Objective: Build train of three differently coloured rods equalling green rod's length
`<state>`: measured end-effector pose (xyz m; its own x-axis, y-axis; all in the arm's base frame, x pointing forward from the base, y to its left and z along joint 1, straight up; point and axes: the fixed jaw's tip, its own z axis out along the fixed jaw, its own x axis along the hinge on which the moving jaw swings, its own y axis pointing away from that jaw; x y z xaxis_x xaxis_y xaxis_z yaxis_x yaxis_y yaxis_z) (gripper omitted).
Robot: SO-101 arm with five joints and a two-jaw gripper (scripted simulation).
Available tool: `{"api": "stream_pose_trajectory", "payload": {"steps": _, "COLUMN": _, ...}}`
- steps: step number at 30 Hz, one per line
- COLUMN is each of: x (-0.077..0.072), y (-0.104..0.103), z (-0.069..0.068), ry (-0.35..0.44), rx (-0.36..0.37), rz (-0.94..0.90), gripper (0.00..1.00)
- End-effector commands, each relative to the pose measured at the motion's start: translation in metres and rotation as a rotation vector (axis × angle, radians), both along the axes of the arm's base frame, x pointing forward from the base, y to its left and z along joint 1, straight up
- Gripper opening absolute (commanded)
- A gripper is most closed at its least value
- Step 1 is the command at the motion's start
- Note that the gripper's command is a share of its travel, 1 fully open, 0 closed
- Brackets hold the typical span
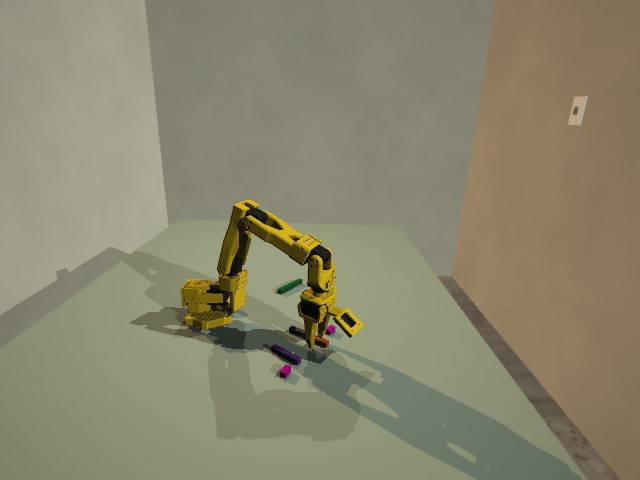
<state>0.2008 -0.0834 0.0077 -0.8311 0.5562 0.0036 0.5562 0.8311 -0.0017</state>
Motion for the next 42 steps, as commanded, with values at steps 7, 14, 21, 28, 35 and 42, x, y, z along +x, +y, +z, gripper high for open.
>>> {"api": "stream_pose_trajectory", "payload": {"steps": 7, "x": 0.01, "y": -0.004, "z": 0.013, "ry": -0.074, "rx": -0.033, "rz": 0.005, "gripper": 0.17}}
{"api": "stream_pose_trajectory", "payload": {"steps": 14, "x": 0.01, "y": -0.005, "z": 0.018, "ry": -0.074, "rx": -0.033, "rz": 0.005, "gripper": 0.17}}
{"api": "stream_pose_trajectory", "payload": {"steps": 21, "x": 0.011, "y": -0.005, "z": 0.035, "ry": -0.074, "rx": -0.033, "rz": 0.005, "gripper": 0.17}}
{"api": "stream_pose_trajectory", "payload": {"steps": 28, "x": 0.009, "y": -0.004, "z": 0.05, "ry": -0.074, "rx": -0.033, "rz": 0.005, "gripper": 0.17}}
{"api": "stream_pose_trajectory", "payload": {"steps": 35, "x": 0.007, "y": -0.003, "z": 0.062, "ry": -0.074, "rx": -0.033, "rz": 0.005, "gripper": 0.17}}
{"api": "stream_pose_trajectory", "payload": {"steps": 42, "x": 0.007, "y": -0.003, "z": 0.063, "ry": -0.074, "rx": -0.033, "rz": 0.005, "gripper": 0.17}}
